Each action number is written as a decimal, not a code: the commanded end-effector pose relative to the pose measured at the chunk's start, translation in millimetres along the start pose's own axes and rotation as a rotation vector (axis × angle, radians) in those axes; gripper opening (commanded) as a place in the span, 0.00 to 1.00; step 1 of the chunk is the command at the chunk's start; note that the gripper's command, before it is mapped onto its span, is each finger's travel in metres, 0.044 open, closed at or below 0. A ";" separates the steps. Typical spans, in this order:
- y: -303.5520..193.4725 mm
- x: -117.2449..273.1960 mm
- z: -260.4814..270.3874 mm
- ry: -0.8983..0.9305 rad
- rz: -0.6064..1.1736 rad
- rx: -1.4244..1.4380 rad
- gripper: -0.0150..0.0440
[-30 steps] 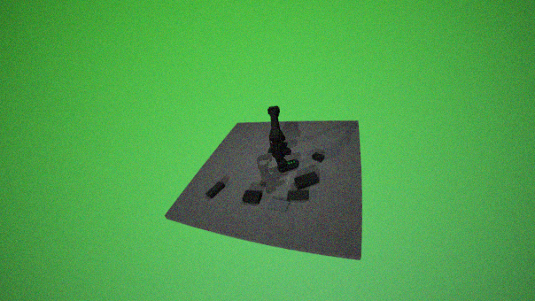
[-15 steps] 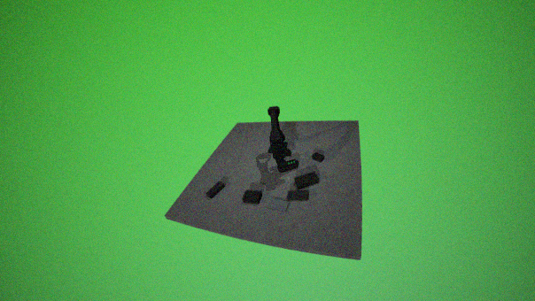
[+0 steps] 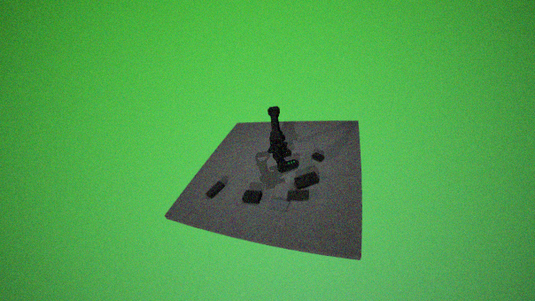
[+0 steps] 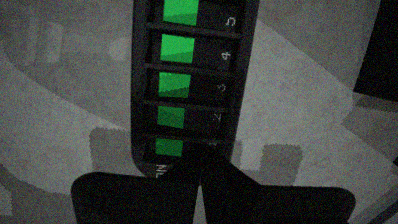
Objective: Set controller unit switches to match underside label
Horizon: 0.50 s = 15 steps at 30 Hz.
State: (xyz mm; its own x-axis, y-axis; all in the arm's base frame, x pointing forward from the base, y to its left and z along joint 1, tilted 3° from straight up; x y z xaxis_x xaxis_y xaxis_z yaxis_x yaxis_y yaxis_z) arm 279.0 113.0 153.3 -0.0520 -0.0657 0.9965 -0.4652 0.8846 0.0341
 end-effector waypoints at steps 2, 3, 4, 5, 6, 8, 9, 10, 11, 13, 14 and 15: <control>0.1 -1.4 1.1 0.007 -0.001 -0.001 0.25; 0.1 -1.4 1.1 0.007 -0.001 -0.001 0.25; 0.1 -1.4 1.1 0.007 -0.001 -0.001 0.25; 0.1 -1.4 1.1 0.007 -0.001 -0.001 0.25; 0.1 -1.4 1.1 0.007 -0.001 -0.001 0.25; 0.1 -1.4 1.1 0.007 -0.001 -0.001 0.25; 0.1 -1.4 1.1 0.007 -0.001 -0.001 0.25; 0.1 -1.4 1.1 0.007 -0.001 -0.001 0.25; 0.1 -1.4 1.1 0.007 -0.001 -0.001 0.25; 0.1 -1.4 1.1 0.007 -0.001 -0.001 0.25; 0.1 -1.4 1.1 0.007 -0.001 -0.001 0.25; 0.0 1.7 0.4 0.003 0.000 0.000 0.25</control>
State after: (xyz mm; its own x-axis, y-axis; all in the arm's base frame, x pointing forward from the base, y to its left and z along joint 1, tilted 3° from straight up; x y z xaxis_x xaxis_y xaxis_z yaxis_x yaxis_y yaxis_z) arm 278.4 112.8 152.5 -0.0486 -0.0644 0.9967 -0.4650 0.8846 0.0345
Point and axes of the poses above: the point midway between the two fingers, 35 mm back from their tips, its own x axis back along the fingers, its own z axis across the jaws, y = z × x, the point moved 8 cm from there along x, back along the fingers, and after that the axes turned 9 degrees about -x, right-handed, at the moved point
